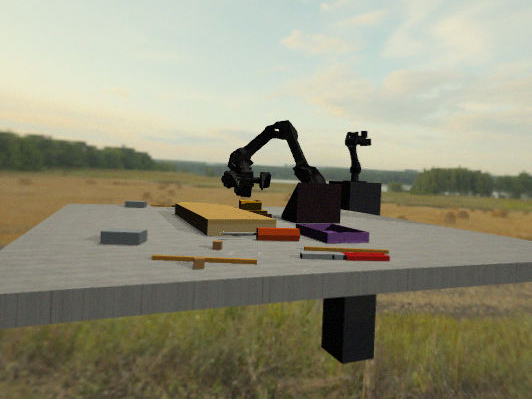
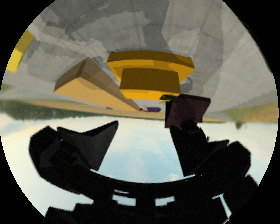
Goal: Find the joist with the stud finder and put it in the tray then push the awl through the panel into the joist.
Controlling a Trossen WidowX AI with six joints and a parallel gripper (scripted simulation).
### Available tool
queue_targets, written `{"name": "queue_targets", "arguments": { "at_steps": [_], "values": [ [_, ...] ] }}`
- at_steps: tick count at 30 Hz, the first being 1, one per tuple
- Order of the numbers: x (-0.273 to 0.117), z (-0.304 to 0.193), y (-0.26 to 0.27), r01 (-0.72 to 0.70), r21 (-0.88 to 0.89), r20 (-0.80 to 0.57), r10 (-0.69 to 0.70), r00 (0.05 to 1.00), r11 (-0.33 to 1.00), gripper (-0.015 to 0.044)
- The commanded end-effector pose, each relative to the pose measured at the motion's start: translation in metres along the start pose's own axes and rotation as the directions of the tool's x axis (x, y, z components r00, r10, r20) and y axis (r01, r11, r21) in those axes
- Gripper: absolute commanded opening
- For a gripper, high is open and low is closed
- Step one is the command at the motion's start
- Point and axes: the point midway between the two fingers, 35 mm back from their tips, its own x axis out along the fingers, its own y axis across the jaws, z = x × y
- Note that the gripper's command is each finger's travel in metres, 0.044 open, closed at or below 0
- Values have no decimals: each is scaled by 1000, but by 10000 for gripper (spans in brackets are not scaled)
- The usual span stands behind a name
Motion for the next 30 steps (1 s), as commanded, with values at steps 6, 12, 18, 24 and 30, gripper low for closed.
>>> {"name": "queue_targets", "arguments": {
  "at_steps": [6, 12, 18, 24, 30],
  "values": [
    [-14, -32, -3, -48, -32, 44, 49, 998, 998, 440],
    [16, -13, -9, 262, -598, 425, 23, 905, 758, 440],
    [26, 1, -4, 722, -656, 754, 169, 634, 219, 440],
    [25, 1, -2, 897, -441, 856, 281, 433, -38, 440],
    [25, 1, -2, 897, -441, 856, 281, 433, -38, 440]
  ]
}}
